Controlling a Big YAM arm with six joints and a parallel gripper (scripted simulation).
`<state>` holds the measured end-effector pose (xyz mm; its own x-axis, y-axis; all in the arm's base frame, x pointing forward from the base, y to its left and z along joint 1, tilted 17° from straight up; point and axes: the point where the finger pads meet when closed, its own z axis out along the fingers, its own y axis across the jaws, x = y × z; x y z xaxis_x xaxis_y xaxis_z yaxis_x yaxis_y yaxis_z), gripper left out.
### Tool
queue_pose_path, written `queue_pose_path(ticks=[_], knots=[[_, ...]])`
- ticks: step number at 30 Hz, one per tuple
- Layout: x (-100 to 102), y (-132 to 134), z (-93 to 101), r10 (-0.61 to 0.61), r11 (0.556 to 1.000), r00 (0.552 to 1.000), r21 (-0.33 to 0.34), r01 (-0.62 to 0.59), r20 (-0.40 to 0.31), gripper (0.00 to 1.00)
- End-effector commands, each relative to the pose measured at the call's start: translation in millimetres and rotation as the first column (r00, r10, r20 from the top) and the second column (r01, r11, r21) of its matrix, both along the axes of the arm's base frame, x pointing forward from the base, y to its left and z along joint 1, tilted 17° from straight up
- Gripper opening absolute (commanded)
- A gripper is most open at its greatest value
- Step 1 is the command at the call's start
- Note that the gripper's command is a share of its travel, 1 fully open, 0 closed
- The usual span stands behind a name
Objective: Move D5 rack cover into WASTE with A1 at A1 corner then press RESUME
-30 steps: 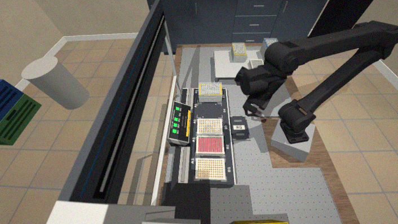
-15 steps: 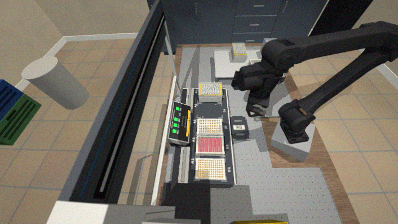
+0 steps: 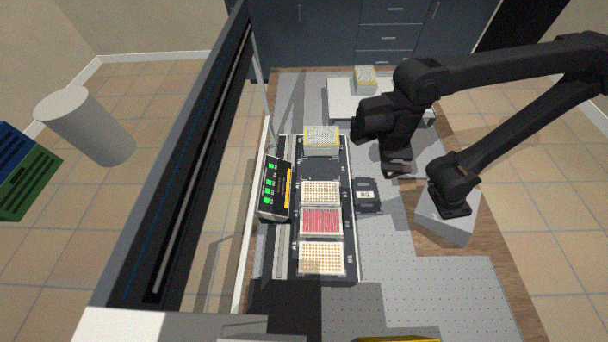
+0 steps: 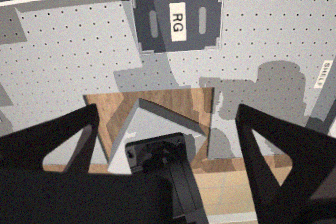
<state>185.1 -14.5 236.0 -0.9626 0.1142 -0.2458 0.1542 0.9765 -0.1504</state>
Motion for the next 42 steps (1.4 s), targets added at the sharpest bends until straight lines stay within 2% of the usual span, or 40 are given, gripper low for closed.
queue_pose_path(ticks=[1, 3, 35, 36, 39, 41, 42], knots=[[11, 0, 27.6, 0.063, 0.998, 0.997, -0.002, -0.063, 0.035, 1.00], [12, 0, 30.4, 0.063, 0.998, 0.996, -0.002, -0.063, 0.058, 1.00], [12, 1, 30.4, 0.064, 0.998, 0.996, -0.001, -0.064, 0.059, 1.00], [6, -2, -0.1, 0.027, 1.000, 1.000, 0.005, -0.027, 0.013, 1.00], [10, -4, -13.4, 0.048, 0.999, 0.999, -0.001, -0.048, 0.002, 1.00], [10, -4, -13.2, 0.048, 0.999, 0.999, -0.002, -0.048, 0.003, 1.00], [20, 0, 13.7, 0.062, 0.998, 0.996, 0.000, -0.063, 0.066, 1.00]])
